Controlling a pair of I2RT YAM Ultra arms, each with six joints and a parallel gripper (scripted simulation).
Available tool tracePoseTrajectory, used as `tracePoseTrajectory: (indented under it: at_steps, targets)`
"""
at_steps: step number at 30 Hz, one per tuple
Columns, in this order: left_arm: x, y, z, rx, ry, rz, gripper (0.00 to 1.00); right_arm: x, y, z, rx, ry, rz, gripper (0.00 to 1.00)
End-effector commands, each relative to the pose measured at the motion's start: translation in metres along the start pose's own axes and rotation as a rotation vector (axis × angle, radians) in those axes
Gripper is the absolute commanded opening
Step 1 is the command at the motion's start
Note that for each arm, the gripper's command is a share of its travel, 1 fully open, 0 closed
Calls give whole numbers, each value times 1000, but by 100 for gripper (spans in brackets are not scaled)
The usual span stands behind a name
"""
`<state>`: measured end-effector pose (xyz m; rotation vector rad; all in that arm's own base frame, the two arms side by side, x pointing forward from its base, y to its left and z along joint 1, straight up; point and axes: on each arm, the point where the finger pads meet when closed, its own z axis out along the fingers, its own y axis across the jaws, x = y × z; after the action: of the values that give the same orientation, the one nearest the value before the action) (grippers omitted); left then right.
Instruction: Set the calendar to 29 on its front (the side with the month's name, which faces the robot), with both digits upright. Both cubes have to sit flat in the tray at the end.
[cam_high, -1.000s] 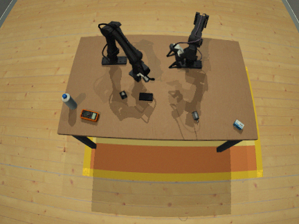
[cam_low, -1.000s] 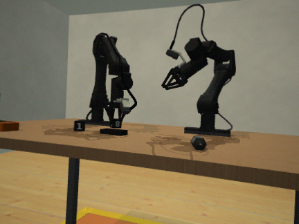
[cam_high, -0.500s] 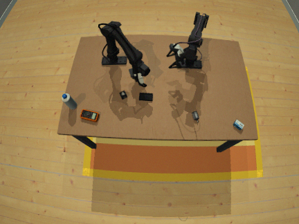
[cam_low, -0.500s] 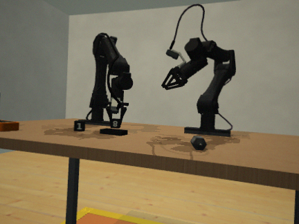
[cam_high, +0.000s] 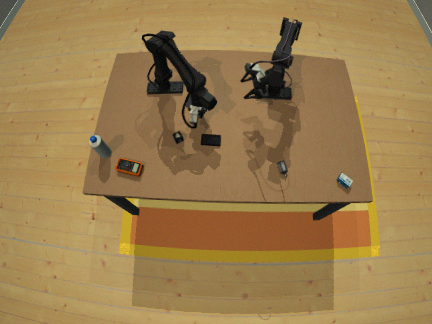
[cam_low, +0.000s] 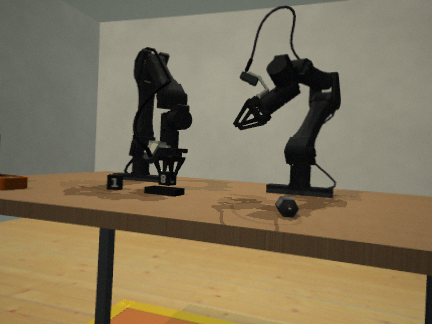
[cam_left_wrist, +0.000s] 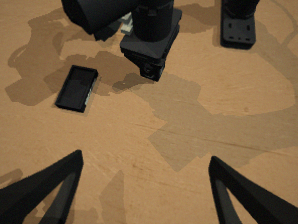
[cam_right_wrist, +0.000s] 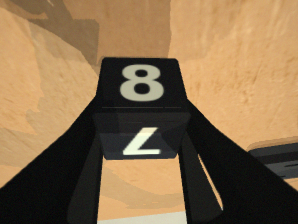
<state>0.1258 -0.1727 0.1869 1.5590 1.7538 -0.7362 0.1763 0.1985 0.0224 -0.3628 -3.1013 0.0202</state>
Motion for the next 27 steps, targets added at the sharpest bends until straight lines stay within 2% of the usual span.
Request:
tracePoseTrajectory:
  at_steps: [1, 7, 19, 20, 27]
  targets:
    - [-12, -1, -5, 6, -35, 19, 100, -1, 6, -8, -45, -35, 205, 35]
    - [-12, -1, -5, 6, -35, 19, 100, -1, 6, -8, -47, -32, 318, 35]
    - [-12, -1, -5, 6, -35, 19, 100, -1, 6, -8, -47, -33, 295, 35]
    - [-12, -1, -5, 6, -35, 19, 100, -2, 8, -15, -43, -32, 302, 35]
    - [-12, -1, -5, 6, -35, 19, 100, -3, 8, -6, -43, -32, 301, 35]
